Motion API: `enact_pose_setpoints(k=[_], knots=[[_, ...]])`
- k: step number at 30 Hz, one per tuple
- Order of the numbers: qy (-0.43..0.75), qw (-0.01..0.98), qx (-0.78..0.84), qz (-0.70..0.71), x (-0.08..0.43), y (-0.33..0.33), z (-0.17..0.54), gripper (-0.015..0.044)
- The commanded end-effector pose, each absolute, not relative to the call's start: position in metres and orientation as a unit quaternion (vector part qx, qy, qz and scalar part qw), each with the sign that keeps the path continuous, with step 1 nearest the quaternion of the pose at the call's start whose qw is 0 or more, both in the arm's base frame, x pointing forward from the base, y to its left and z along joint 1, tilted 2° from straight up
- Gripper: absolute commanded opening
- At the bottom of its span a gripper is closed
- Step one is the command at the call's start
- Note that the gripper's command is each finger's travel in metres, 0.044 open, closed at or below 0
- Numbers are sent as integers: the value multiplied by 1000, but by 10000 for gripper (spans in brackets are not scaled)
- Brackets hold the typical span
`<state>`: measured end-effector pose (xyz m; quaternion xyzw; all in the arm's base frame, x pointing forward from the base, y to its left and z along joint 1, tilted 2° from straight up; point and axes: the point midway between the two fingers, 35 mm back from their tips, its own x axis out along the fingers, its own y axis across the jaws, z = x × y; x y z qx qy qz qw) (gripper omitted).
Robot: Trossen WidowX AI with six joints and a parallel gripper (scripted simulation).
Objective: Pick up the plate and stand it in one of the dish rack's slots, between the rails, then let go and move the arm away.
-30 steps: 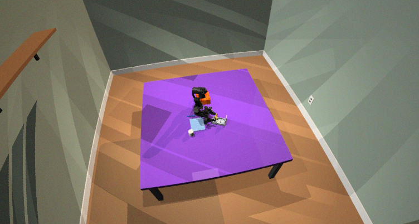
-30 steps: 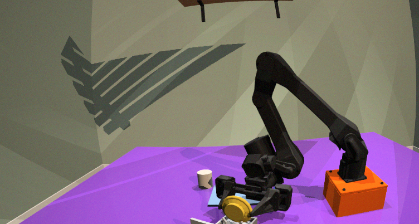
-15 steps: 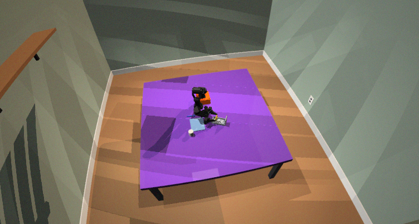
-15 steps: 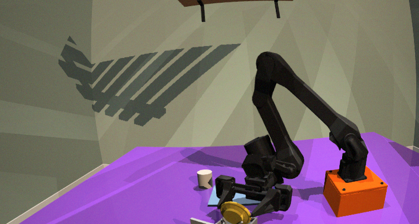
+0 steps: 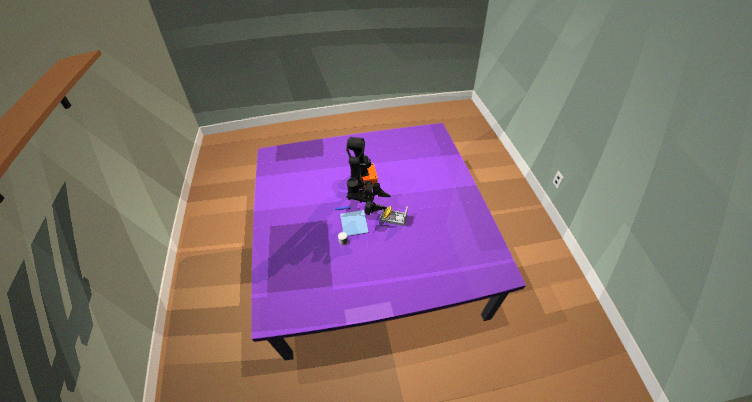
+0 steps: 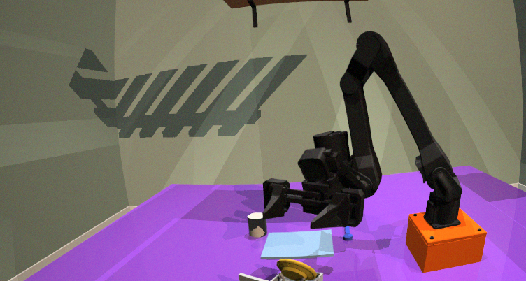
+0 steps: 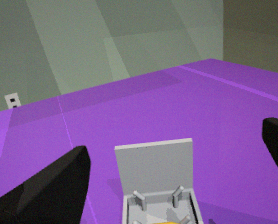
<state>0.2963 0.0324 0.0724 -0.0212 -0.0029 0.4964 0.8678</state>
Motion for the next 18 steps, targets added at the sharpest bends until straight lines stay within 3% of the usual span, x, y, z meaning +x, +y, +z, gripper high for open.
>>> enact_pose_setpoints(k=[1,6,18], knots=[[-6,868,-11,497,296,31,103,400],[-2,871,-6,491,301,29,104,400],[99,919,80,374,365,-4,103,400]])
